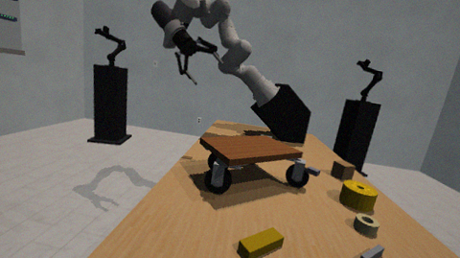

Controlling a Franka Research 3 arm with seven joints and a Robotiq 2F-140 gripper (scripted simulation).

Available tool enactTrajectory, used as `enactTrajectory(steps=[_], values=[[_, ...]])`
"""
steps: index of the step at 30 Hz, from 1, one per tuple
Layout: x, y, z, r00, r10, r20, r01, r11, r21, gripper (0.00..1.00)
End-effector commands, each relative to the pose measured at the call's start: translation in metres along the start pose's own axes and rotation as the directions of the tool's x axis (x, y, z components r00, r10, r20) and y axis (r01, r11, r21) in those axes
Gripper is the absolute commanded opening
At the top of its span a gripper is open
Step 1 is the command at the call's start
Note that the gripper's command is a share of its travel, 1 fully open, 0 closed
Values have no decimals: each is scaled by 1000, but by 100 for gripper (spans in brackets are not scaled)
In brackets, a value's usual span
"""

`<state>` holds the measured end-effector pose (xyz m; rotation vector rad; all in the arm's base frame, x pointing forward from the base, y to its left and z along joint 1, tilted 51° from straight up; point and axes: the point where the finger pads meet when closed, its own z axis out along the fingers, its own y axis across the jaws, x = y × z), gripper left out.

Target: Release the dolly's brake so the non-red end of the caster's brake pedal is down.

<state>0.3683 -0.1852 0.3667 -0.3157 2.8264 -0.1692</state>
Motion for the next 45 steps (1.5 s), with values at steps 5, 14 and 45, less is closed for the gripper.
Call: enactTrajectory(steps=[5, 14, 45], values=[[0, 0, 0, 1000, 0, 0, 0, 1000, 0, 100], [0, 0, 0, 1000, 0, 0, 0, 1000, 0, 100], [32, -6, 134, 221, -855, -468, 812, 428, -398, 0]])
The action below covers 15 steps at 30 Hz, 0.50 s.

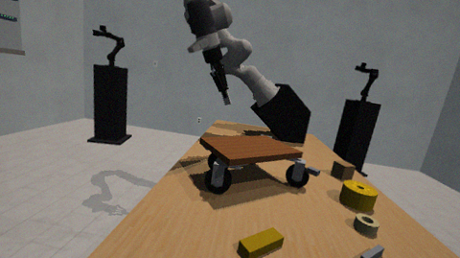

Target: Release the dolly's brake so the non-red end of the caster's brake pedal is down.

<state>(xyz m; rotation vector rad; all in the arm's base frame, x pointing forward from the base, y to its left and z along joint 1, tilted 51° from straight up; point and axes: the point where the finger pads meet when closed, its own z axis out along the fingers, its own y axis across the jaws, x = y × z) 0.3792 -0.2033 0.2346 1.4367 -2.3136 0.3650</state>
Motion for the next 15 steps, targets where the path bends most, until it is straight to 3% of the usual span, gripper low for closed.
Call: enactTrajectory(steps=[1, 2, 4, 6, 7, 10, 11, 13, 14, 15], values=[[3, -3, 5, 967, -241, -79, 241, 970, -11, 0], [-8, -12, 14, 948, -297, -111, 297, 955, -19, 0], [-8, -12, 14, 914, -379, -142, 379, 925, -31, 0], [-8, -12, 14, 914, -379, -142, 379, 925, -31, 0], [-21, -21, 21, 860, -475, -186, 475, 879, -49, 0], [-21, -21, 21, 807, -551, -211, 551, 832, -67, 0], [-36, -31, 27, 757, -607, -241, 607, 790, -81, 0], [-36, -31, 27, 695, -671, -260, 671, 735, -103, 0], [-36, -31, 27, 695, -671, -260, 671, 735, -103, 0], [-52, -40, 32, 629, -722, -287, 724, 679, -120, 0]])
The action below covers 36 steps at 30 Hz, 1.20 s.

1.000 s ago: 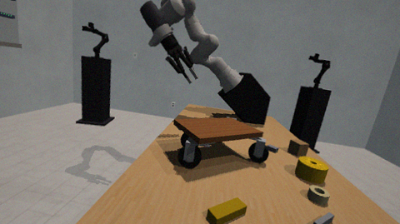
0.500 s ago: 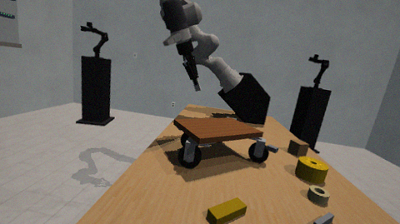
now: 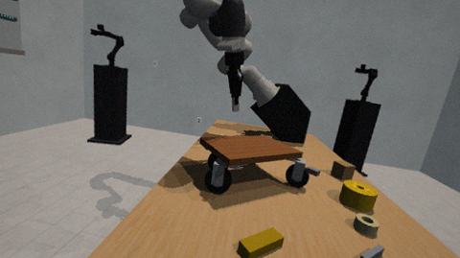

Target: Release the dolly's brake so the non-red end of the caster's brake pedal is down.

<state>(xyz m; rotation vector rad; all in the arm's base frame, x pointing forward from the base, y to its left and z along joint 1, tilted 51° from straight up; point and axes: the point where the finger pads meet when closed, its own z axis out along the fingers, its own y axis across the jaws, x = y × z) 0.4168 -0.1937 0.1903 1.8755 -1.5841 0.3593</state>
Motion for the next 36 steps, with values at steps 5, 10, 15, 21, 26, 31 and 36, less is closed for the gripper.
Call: enactTrajectory(steps=[5, 10, 15, 21, 26, 31, 36], values=[[-11, -30, 2, 906, -402, -133, 403, 915, -20, 0], [-28, -55, 0, 817, -541, -199, 546, 837, -36, 0], [-41, -73, -2, 718, -650, -250, 659, 750, -57, 0], [-43, -74, -3, 710, -657, -254, 666, 743, -59, 0], [-43, -74, -3, 710, -657, -254, 666, 743, -59, 0], [-43, -74, -3, 710, -657, -254, 666, 743, -59, 0], [-43, -74, -3, 710, -657, -254, 666, 743, -59, 0]])
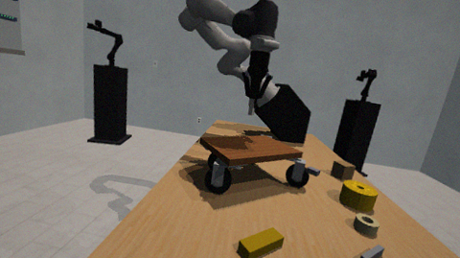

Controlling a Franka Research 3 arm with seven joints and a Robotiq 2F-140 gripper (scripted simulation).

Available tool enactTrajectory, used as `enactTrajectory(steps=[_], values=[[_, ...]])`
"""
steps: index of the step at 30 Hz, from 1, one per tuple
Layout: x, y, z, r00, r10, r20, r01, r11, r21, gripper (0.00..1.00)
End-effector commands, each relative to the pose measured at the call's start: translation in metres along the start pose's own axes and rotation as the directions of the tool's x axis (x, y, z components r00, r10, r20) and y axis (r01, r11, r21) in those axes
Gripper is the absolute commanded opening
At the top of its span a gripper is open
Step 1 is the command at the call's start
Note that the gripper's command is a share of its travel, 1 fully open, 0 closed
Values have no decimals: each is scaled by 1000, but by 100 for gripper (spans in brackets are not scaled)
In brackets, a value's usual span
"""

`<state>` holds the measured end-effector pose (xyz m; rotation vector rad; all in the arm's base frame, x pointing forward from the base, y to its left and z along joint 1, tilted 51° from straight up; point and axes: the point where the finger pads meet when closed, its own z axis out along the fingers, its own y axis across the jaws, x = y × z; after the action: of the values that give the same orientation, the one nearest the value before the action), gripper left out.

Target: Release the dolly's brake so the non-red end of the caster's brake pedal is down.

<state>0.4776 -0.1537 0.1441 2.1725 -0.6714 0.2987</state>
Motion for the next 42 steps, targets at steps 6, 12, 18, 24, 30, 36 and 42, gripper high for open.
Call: enactTrajectory(steps=[6, 12, 18, 24, 30, 36, 42], values=[[1, 1, 0, 1000, -20, -2, 20, 1000, -3, 0], [1, 1, 15, 1000, -21, -2, 21, 1000, -2, 0], [-1, 1, 39, 1000, -23, 0, 23, 1000, -1, 0], [-1, 1, 39, 1000, -23, 0, 23, 1000, -1, 0], [-1, 1, 39, 1000, -23, 0, 23, 1000, -1, 0], [-1, 1, 39, 1000, -23, 0, 23, 1000, -1, 0], [-1, 1, 39, 1000, -23, 0, 23, 1000, -1, 0]])
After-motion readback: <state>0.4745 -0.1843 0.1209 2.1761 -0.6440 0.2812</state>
